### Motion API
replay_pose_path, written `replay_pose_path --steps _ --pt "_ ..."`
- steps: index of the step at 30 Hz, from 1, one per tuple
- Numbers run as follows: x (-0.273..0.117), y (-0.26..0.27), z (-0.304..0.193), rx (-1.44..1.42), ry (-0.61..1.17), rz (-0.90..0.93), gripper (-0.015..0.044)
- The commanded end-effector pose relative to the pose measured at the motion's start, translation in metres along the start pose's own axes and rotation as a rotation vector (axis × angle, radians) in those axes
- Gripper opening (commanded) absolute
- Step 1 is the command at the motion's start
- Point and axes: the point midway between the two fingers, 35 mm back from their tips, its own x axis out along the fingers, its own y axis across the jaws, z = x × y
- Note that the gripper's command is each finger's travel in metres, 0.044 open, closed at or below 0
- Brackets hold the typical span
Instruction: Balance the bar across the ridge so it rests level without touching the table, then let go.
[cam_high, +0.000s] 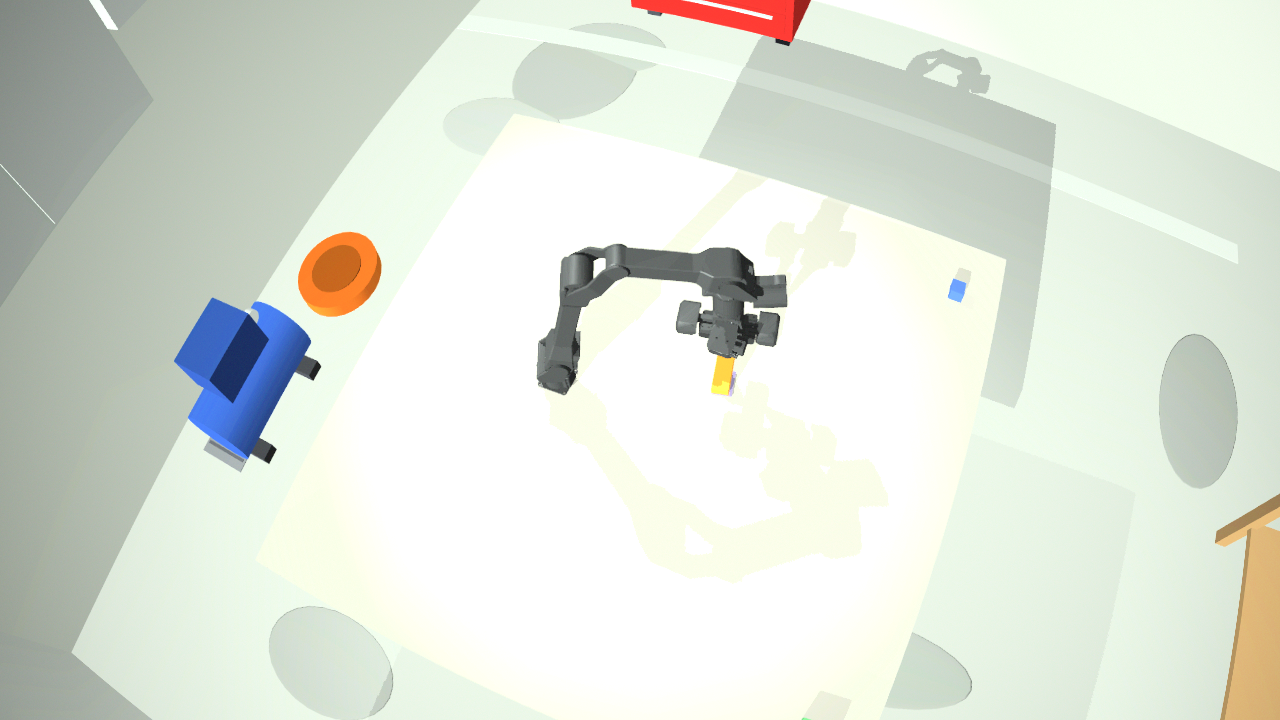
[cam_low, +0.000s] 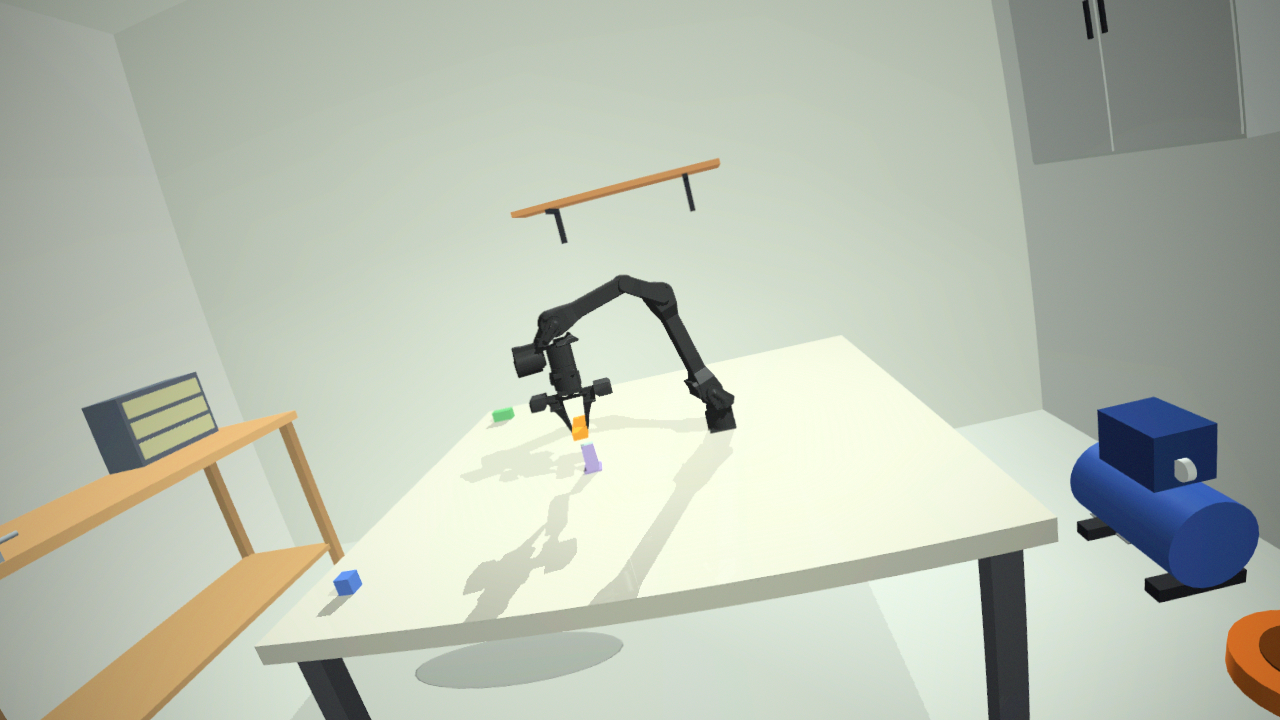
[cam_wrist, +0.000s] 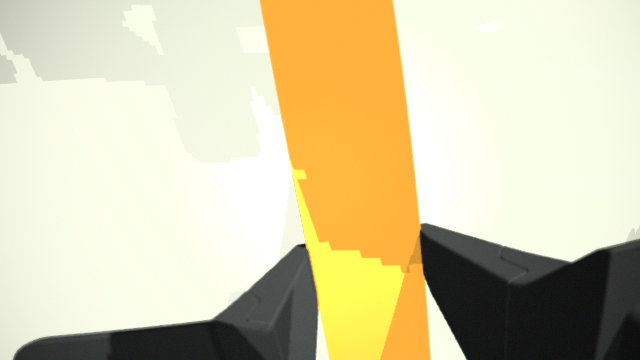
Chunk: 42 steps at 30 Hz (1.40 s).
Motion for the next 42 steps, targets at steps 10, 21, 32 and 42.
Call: replay_pose_path --steps 10,21,32,42 --pt "0.025 -0.003 0.001 0.005 -0.001 -0.013 0.0" --pt "0.027 -0.003 0.001 0.005 -0.001 -0.013 0.0" --pt "0.025 -0.003 0.001 0.005 -0.001 -0.013 0.0" --pt "0.026 -0.003 0.001 0.005 -0.001 -0.013 0.0"
